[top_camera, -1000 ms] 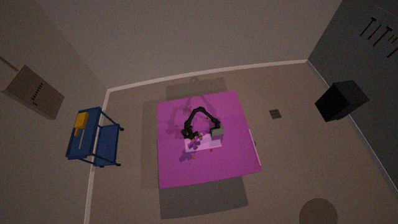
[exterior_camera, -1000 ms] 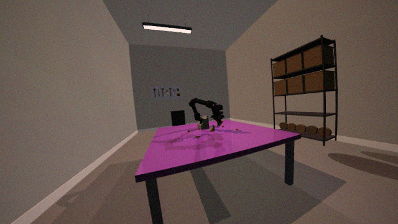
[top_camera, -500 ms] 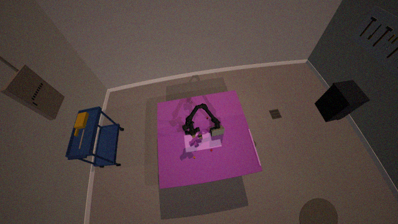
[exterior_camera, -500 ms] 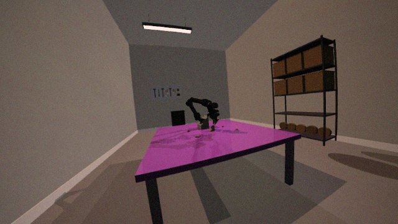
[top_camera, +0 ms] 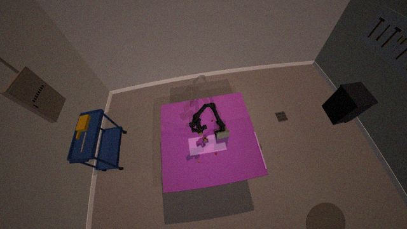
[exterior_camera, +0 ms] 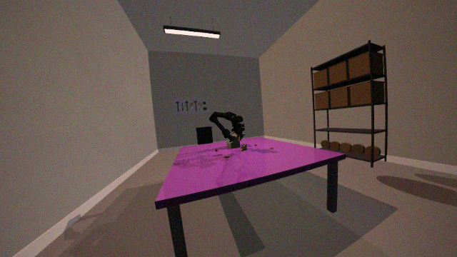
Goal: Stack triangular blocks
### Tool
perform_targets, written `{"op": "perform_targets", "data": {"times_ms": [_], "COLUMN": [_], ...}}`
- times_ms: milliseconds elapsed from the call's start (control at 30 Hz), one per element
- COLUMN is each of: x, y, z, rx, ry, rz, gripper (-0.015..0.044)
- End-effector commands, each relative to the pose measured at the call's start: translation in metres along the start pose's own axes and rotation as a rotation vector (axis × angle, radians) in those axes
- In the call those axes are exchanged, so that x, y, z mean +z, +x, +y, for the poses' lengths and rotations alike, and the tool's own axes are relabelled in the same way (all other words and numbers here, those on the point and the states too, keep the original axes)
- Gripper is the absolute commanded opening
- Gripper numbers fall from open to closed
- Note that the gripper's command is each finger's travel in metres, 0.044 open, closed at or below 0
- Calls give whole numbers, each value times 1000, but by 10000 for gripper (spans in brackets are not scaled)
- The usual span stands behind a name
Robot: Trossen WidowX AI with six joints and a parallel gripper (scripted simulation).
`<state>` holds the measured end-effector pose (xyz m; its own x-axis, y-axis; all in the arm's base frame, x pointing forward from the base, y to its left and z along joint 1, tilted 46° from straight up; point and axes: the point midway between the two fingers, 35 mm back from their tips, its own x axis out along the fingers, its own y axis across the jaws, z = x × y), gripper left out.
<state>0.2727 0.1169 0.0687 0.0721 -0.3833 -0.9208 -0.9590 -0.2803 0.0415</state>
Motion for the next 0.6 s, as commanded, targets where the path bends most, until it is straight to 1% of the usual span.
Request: {"op": "perform_targets", "data": {"times_ms": [0, 167, 333, 433, 567], "x": [-11, -21, -22, -22, -21], "y": [-10, -19, -19, -13, 4], "z": [18, 36, 39, 38, 37], "rx": [0, 6, 6, 7, 8], "ry": [-8, -13, -13, -11, -5], "rz": [3, -2, -3, -3, -4], "gripper": [0, 0, 0, 0, 0]}}
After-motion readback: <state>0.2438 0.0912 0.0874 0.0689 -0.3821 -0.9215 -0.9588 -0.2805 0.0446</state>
